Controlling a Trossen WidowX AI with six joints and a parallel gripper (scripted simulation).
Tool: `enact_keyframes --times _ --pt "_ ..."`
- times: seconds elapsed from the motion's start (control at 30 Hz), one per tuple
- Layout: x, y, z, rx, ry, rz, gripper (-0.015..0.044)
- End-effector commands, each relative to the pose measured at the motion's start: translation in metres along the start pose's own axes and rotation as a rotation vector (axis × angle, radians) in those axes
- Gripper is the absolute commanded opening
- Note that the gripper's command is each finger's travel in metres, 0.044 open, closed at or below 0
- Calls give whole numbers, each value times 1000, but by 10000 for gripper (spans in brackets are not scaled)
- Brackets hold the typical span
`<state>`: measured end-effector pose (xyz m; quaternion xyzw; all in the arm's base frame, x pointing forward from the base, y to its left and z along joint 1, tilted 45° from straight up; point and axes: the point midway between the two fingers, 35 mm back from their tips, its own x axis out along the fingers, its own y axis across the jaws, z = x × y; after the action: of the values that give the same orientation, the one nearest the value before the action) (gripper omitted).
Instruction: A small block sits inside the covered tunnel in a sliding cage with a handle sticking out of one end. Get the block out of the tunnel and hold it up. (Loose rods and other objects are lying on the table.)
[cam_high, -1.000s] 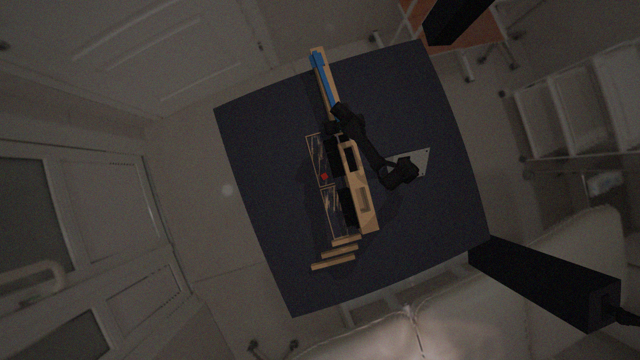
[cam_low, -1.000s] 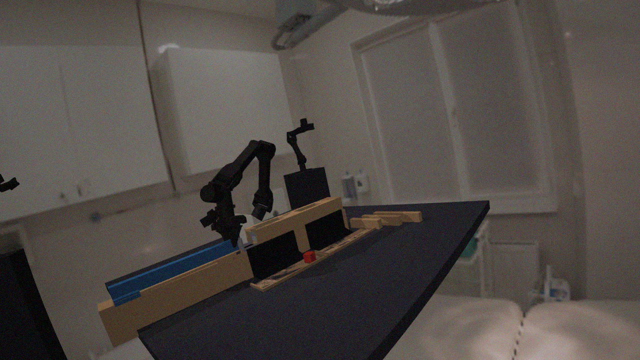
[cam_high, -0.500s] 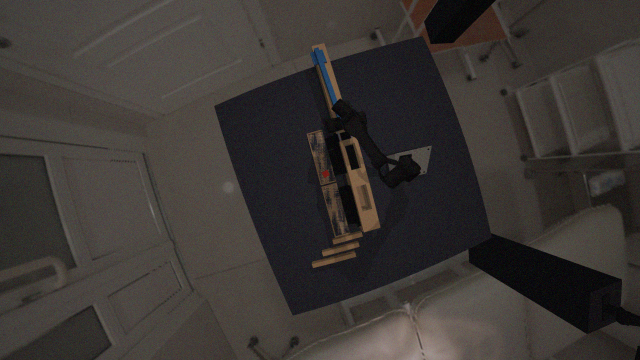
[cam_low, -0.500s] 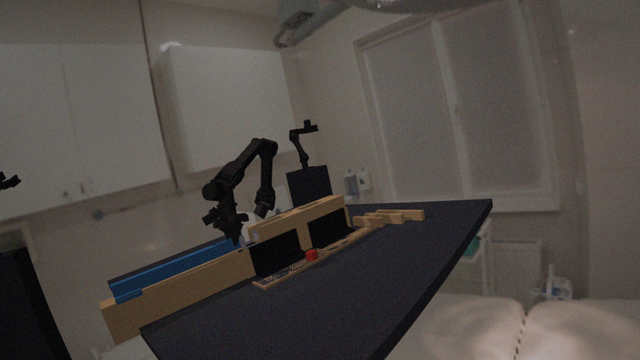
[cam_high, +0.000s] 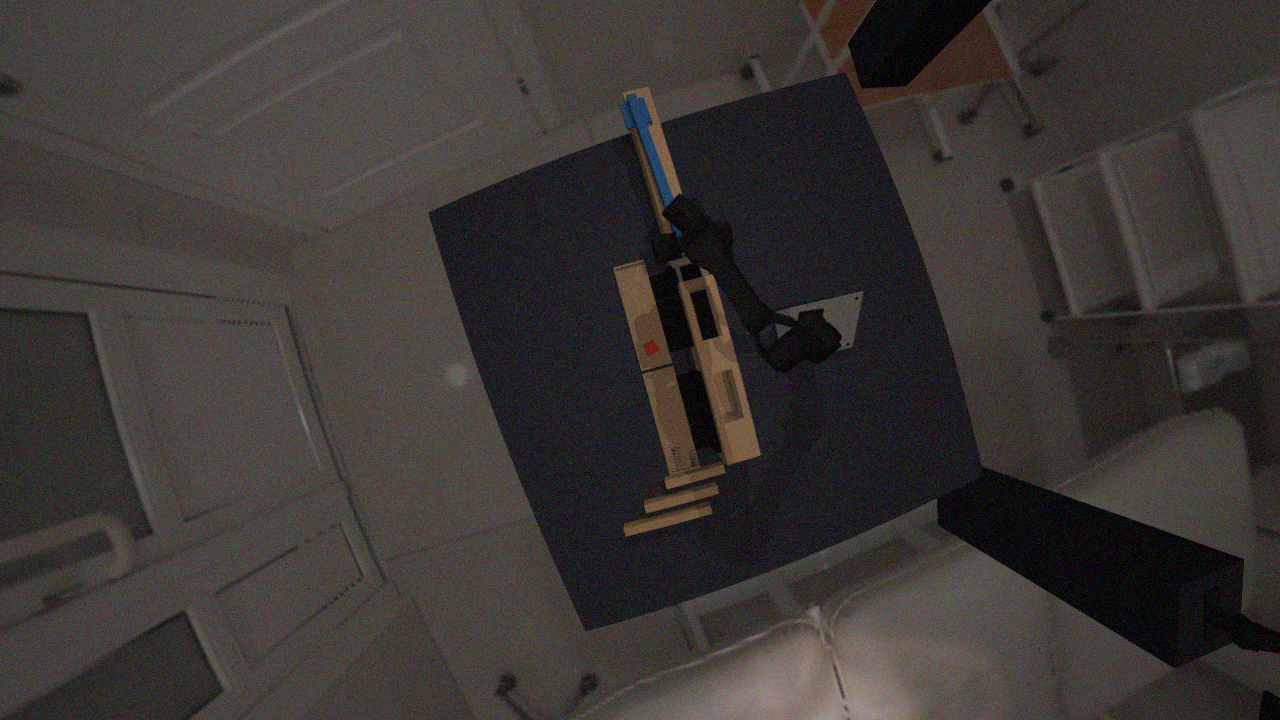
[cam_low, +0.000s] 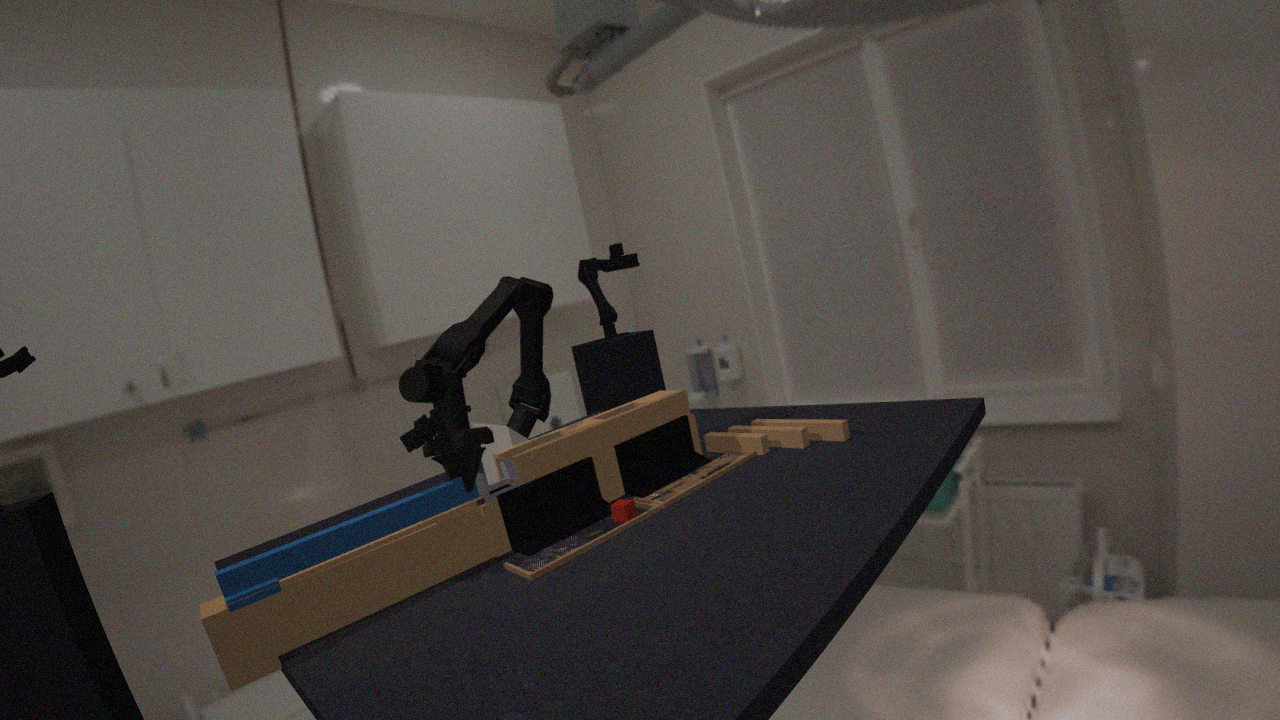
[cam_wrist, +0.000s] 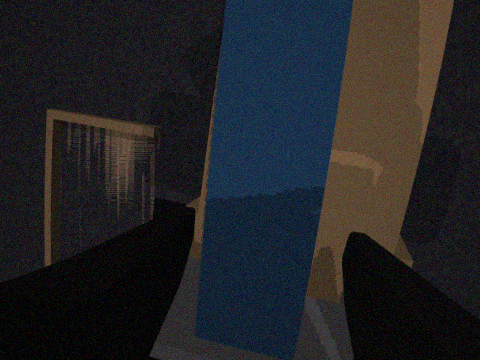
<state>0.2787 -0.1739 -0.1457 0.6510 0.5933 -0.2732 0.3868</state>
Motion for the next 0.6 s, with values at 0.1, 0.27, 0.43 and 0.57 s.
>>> enact_keyframes --times 0.1,0.27,0.43,0.57 --pt "-25 5 7 0 -7 9 394" --pt "-26 5 5 9 0 9 440" --pt "-30 6 3 2 -7 13 414" --pt "-30 6 3 2 -7 13 309"
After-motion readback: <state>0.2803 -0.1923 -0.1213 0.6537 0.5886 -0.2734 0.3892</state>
